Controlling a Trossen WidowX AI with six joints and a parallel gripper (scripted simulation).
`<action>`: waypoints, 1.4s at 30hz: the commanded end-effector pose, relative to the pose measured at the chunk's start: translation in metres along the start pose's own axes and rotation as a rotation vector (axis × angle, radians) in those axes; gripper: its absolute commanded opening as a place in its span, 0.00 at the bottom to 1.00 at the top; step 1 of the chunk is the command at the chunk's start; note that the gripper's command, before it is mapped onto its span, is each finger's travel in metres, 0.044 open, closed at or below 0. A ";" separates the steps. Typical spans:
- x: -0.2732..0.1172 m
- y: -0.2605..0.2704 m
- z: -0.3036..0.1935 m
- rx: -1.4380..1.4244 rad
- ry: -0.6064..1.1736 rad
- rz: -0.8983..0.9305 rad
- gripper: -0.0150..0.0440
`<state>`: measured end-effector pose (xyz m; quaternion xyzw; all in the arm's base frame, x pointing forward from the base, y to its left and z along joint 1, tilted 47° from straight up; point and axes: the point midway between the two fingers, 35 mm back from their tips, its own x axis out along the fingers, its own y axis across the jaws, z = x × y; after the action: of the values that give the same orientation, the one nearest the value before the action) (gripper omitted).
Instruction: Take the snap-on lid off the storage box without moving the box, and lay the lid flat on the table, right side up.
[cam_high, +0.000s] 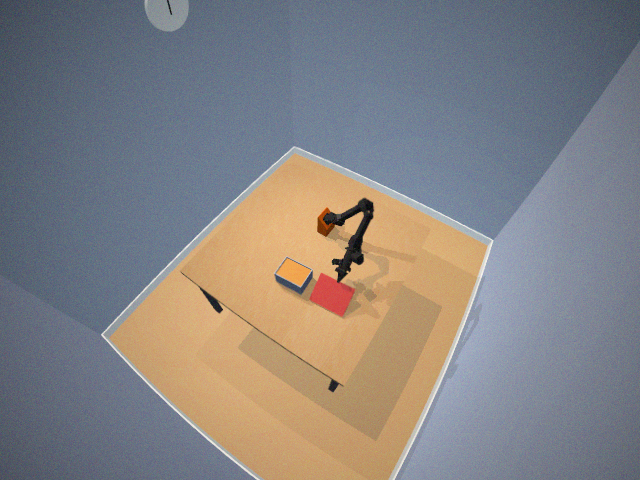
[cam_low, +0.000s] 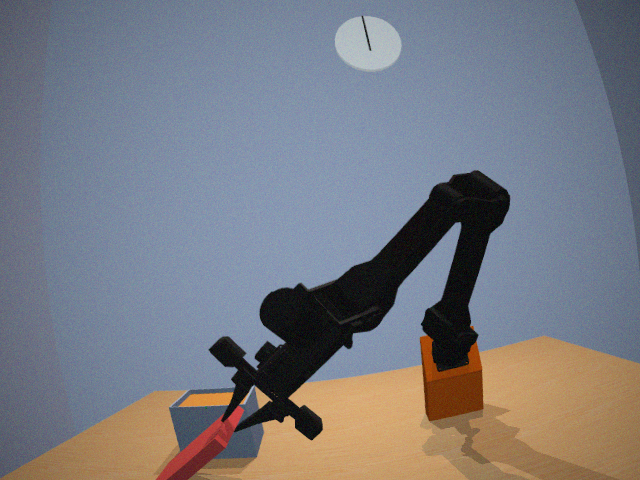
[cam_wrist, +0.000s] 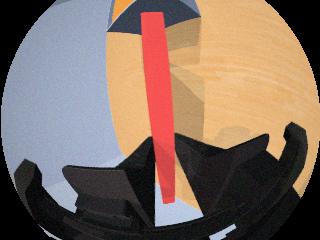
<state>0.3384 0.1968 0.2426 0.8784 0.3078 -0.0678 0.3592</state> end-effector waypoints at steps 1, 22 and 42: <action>0.007 -0.012 0.005 0.002 -0.013 -0.029 0.25; 0.017 -0.025 0.005 0.002 -0.013 -0.030 0.25; 0.027 -0.038 0.006 0.003 -0.013 -0.030 0.25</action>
<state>0.3388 0.2232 0.2198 0.8773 0.3115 -0.0666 0.3591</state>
